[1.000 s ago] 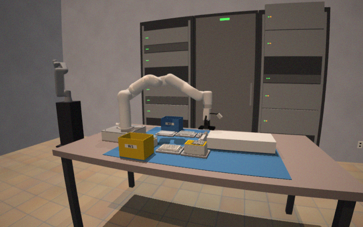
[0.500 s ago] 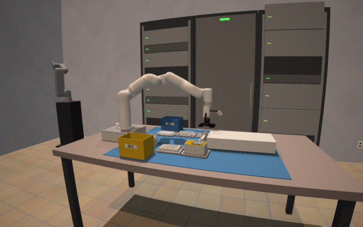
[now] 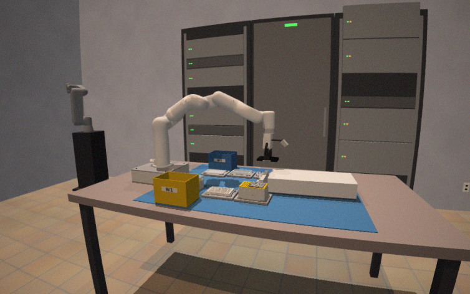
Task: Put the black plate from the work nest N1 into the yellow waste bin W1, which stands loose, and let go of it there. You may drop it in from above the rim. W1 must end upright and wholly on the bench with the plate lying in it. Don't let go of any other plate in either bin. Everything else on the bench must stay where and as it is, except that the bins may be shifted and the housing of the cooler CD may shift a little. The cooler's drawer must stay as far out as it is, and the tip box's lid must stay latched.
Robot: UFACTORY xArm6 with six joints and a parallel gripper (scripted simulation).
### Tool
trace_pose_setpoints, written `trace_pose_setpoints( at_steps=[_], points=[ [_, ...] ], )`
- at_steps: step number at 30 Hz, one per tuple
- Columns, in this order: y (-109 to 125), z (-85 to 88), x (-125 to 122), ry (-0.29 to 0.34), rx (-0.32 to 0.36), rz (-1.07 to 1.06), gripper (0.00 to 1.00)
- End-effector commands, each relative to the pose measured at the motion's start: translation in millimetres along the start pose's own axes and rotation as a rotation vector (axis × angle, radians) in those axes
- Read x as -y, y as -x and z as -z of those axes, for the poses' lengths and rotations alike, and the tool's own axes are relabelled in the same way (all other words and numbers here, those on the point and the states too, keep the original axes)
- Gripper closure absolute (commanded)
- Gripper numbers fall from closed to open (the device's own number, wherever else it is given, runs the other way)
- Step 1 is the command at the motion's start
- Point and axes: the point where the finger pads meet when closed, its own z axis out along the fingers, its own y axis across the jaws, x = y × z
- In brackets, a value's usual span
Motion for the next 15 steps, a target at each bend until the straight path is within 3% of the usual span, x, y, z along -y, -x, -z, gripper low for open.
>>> trace_pose_setpoints(
  at_steps=[1, 15],
  points=[
    [-1.8, 10.1, 0.6, -0.002, -0.007, 0.000, 1.00],
    [-1.7, 30.1, 0.5, -0.002, -0.007, 0.000, 1.00]
  ],
)
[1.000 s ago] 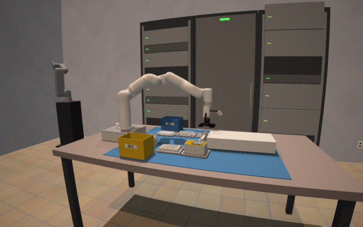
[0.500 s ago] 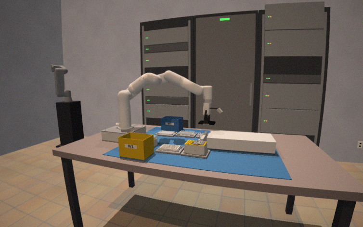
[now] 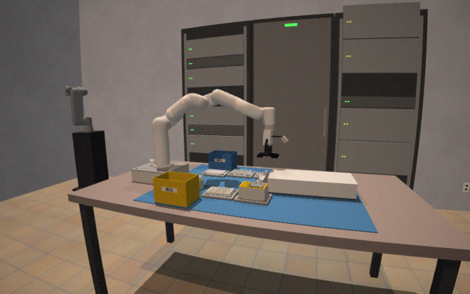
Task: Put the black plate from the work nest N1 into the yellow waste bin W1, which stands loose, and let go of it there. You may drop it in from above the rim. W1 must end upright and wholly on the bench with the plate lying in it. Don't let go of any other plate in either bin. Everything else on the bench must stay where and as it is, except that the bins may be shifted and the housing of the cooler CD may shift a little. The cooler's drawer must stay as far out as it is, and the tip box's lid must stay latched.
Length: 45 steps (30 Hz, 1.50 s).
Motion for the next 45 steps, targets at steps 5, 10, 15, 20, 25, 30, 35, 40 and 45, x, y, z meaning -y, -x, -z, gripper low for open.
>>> trace_pose_setpoints(
  at_steps=[5, 10, 15, 20, 25, 30, 35, 40, 45],
  points=[
    [-1.4, 8.5, 0.4, -0.002, -0.006, 0.000, 1.00],
    [-1.4, 8.5, 0.4, -0.002, -0.005, 0.000, 1.00],
    [2.9, 8.5, -6.2, -0.002, -0.005, 0.013, 1.00],
    [10.2, 8.4, -17.4, -0.002, -0.005, 0.013, 1.00],
    [17.5, 8.4, -28.5, -0.001, -0.005, 0.013, 1.00],
    [23.4, 8.3, -37.5, -0.001, -0.005, 0.013, 1.00],
    [29.3, 8.3, -46.4, -0.001, -0.005, 0.013, 1.00],
    [36.6, 8.2, -57.5, -0.001, -0.005, 0.013, 1.00],
    [43.9, 8.1, -68.7, -0.001, -0.005, 0.013, 1.00]
  ],
)
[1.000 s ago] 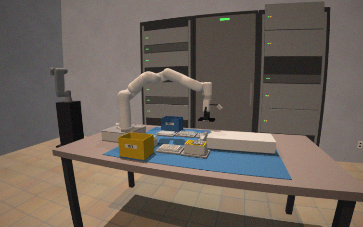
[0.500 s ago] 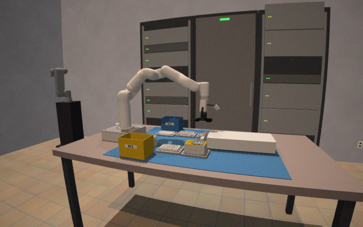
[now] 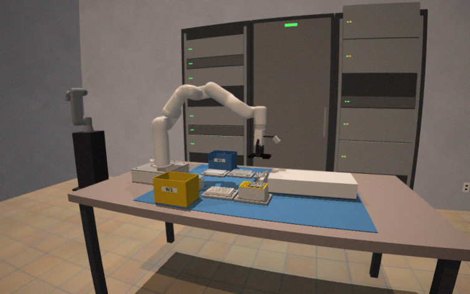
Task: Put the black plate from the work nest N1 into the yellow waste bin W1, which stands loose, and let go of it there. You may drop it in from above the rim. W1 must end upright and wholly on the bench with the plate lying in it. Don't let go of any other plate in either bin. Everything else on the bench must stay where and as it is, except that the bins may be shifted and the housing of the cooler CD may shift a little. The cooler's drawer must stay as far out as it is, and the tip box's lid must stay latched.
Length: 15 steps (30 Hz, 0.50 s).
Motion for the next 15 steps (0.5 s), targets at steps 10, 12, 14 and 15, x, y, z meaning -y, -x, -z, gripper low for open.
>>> trace_pose_setpoints(
  at_steps=[10, 12, 14, 15],
  points=[
    [15.3, 2.6, -24.7, -0.002, -0.007, 0.000, 1.00],
    [18.3, 2.6, -29.1, -0.002, -0.007, 0.000, 1.00],
    [21.3, 2.5, -33.5, -0.002, -0.007, 0.000, 1.00],
    [22.8, 2.5, -35.7, -0.002, -0.007, 0.000, 1.00]
  ],
)
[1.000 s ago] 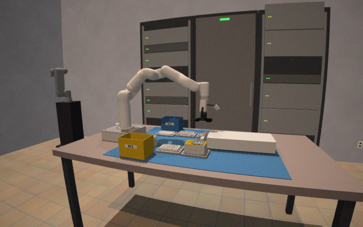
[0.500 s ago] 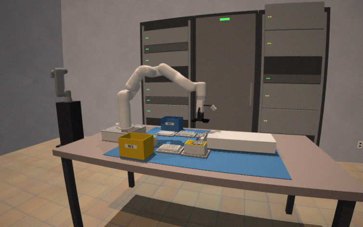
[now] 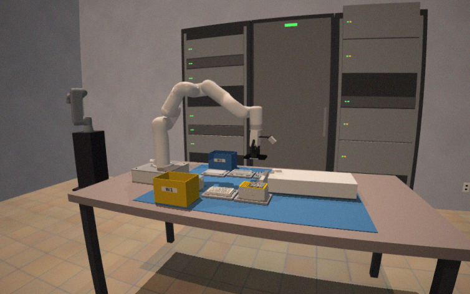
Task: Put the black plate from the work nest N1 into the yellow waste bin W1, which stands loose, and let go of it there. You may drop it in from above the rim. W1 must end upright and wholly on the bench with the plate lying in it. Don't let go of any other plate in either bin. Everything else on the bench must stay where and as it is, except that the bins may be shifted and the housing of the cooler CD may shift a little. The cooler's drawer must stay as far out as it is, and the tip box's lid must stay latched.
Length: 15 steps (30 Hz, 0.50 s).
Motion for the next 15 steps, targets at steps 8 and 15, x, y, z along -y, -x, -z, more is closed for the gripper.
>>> trace_pose_setpoints(
  at_steps=[8, 15],
  points=[
    [12.4, 2.5, -20.2, -0.001, -0.007, 0.000, 1.00],
    [22.8, 2.4, -35.7, -0.001, -0.006, 0.000, 1.00]
  ],
)
